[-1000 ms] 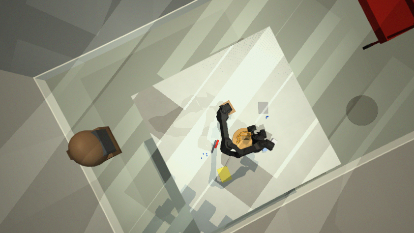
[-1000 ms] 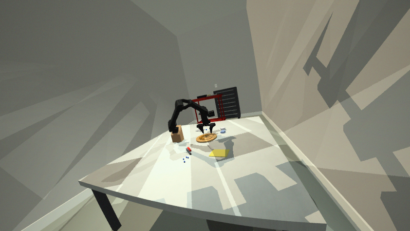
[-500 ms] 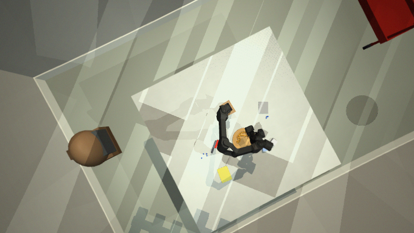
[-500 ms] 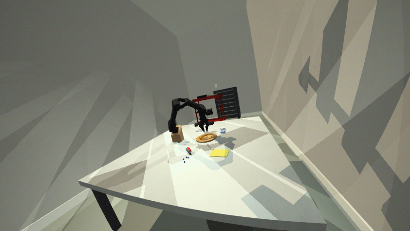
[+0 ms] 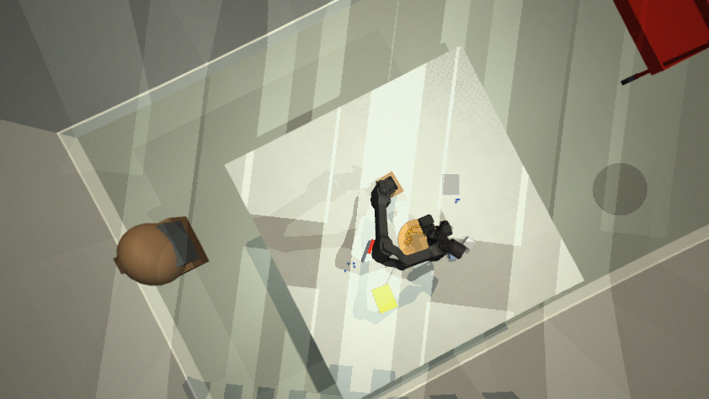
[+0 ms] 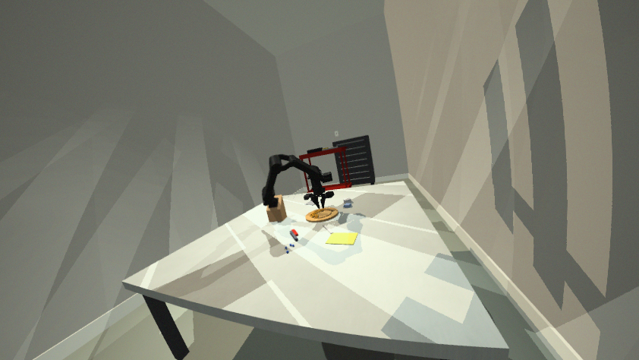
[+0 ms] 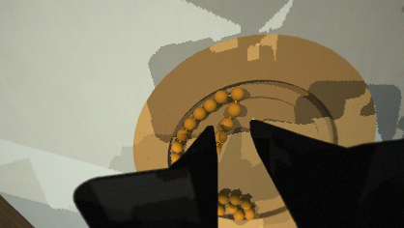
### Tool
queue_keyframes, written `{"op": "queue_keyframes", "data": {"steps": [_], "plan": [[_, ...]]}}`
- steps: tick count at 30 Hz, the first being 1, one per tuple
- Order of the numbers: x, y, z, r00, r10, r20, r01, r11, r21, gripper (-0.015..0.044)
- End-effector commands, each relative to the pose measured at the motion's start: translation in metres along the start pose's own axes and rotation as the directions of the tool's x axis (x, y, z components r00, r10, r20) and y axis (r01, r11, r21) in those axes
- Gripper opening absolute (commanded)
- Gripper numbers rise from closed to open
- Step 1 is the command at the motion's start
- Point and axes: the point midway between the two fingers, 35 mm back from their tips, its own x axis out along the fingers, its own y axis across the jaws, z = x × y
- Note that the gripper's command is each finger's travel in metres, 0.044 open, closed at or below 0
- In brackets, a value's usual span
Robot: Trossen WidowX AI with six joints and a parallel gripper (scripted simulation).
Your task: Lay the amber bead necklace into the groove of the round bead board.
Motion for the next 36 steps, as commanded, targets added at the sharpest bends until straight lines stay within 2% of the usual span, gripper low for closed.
{"op": "queue_keyframes", "data": {"steps": [1,8,13,36], "plan": [[0.0071,0.0010,-0.0007,1.000,-0.001,-0.007,0.001,1.000,-0.006,0.0120],[0.0142,0.0017,-0.0013,1.000,0.001,-0.008,-0.001,1.000,-0.007,0.0120],[0.0117,0.0013,-0.0010,1.000,0.003,-0.002,-0.003,1.000,-0.002,0.0000],[0.0117,0.0013,-0.0010,1.000,0.003,-0.002,-0.003,1.000,-0.002,0.0000]]}}
